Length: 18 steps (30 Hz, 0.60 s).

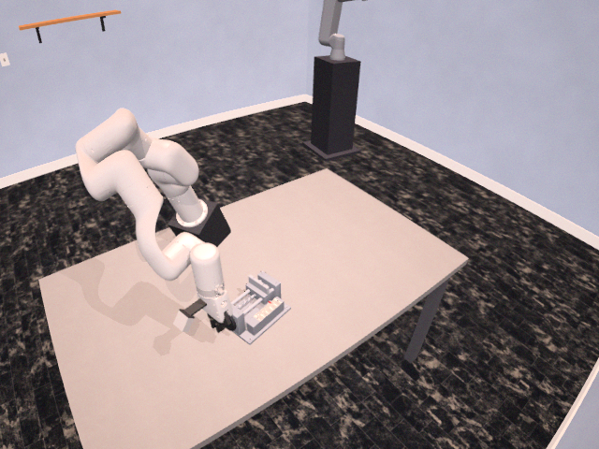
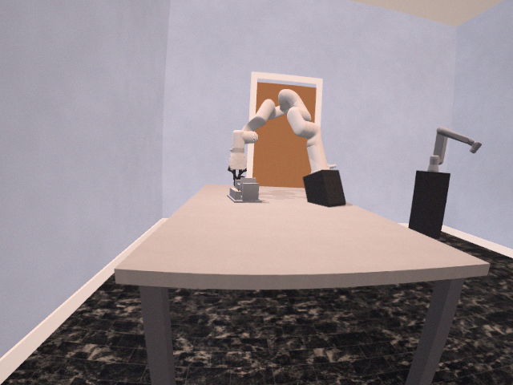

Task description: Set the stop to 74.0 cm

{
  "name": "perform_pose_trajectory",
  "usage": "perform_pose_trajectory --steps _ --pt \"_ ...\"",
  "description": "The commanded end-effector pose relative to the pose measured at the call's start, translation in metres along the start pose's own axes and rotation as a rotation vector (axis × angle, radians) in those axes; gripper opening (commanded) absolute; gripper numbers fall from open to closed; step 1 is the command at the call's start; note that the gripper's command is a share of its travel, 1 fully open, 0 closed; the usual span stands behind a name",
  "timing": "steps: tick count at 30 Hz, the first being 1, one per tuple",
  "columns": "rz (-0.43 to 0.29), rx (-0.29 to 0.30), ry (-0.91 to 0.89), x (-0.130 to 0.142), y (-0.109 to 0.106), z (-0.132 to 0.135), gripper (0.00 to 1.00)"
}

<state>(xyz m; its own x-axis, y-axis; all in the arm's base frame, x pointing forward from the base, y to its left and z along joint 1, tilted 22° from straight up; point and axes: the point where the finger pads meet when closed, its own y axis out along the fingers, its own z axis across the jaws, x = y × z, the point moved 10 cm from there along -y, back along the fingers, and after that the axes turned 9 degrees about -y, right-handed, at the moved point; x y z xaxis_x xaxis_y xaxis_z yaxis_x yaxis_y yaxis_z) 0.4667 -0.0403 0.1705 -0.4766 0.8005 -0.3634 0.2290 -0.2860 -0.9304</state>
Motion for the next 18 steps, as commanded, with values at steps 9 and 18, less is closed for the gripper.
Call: perform_pose_trajectory --steps 9,18 --pt "0.001 0.0 0.0 -0.0005 0.0017 -0.0027 0.06" --pt "0.001 0.0 0.0 -0.0007 0.003 -0.0042 0.06"
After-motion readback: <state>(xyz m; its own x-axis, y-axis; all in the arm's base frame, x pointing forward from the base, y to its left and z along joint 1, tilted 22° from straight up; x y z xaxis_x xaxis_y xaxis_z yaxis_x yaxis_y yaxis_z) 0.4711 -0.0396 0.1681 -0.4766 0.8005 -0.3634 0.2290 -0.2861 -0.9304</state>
